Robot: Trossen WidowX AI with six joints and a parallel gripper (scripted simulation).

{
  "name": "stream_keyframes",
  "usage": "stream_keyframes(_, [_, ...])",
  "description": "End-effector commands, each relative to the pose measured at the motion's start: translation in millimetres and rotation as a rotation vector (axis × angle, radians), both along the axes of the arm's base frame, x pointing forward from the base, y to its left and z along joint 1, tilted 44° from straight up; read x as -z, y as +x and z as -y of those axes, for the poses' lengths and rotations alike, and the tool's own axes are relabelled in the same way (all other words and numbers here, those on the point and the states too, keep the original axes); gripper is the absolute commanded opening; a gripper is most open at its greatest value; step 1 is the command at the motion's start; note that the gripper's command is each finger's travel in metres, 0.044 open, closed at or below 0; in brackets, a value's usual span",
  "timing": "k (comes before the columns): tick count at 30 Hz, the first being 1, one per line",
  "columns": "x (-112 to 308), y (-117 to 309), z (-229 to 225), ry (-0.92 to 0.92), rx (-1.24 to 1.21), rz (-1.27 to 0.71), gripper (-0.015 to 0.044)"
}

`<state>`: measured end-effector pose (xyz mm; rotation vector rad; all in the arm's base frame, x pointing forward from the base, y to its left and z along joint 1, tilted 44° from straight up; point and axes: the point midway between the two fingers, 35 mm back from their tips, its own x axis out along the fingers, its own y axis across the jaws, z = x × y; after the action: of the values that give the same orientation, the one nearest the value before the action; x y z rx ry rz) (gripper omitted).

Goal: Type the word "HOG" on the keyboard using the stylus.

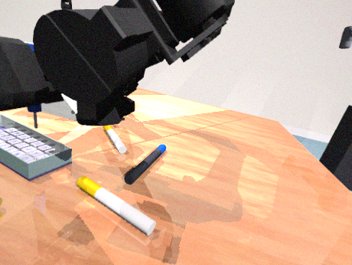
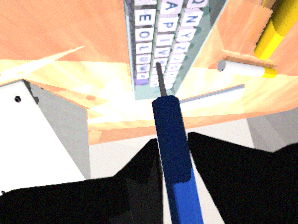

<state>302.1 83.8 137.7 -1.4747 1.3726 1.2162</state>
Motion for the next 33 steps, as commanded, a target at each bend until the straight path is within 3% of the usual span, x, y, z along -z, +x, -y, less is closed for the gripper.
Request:
stream_keyframes(1, [-10.9, 2.2, -1.4, 0.016, -0.079, 0.086, 0.0025])
stream_keyframes(12, [-35.4, 6.5, -9.0, 0.04, -0.277, 0.29, 0.0])
stream_keyframes(33, [-13.4, 1.9, -30.9, 0.042, -0.28, 0.293, 0.0])
